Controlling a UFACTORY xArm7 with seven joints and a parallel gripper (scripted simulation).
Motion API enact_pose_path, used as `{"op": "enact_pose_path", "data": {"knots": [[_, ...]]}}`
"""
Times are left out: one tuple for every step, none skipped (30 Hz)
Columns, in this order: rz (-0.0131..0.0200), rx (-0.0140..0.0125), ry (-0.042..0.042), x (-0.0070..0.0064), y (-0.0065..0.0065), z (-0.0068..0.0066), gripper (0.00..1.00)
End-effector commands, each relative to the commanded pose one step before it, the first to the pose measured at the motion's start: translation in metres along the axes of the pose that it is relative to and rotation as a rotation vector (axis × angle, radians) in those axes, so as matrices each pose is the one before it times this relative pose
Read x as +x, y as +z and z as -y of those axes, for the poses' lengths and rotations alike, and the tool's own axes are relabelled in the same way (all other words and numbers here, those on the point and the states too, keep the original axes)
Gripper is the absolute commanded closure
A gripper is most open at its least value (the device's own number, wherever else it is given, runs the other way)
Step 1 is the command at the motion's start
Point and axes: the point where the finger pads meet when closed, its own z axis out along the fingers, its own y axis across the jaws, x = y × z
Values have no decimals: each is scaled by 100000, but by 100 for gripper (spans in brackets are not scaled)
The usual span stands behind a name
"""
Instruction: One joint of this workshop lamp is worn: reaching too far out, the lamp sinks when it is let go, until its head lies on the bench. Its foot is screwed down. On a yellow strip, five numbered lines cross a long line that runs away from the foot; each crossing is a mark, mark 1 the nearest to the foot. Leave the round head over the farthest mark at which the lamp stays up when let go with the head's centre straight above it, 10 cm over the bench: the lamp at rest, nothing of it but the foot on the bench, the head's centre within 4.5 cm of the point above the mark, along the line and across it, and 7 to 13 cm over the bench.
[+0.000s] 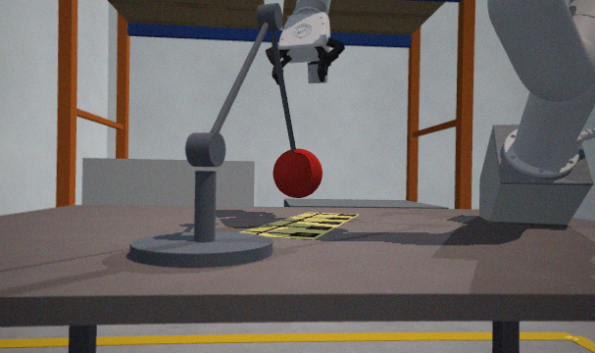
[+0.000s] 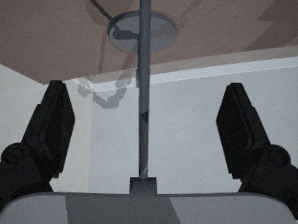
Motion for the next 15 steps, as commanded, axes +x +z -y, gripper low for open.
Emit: {"op": "enact_pose_path", "data": {"knots": [[-3221, 562, 192, -327, 471, 17, 0], [193, -8, -12, 25, 258, 1, 0], [193, -8, -12, 26, 258, 1, 0], [193, -8, -12, 26, 258, 1, 0], [193, -8, -12, 27, 258, 1, 0], [193, -8, -12, 27, 258, 1, 0], [193, -8, -12, 28, 258, 1, 0], [193, -8, -12, 28, 258, 1, 0], [193, -8, -12, 29, 258, 1, 0], [193, -8, -12, 29, 258, 1, 0], [193, -8, -12, 30, 258, 1, 0], [193, -8, -12, 30, 258, 1, 0], [193, -8, -12, 31, 257, 1, 0], [193, -8, -12, 31, 257, 1, 0], [0, 0, 0, 0, 0, 0, 0]]}}
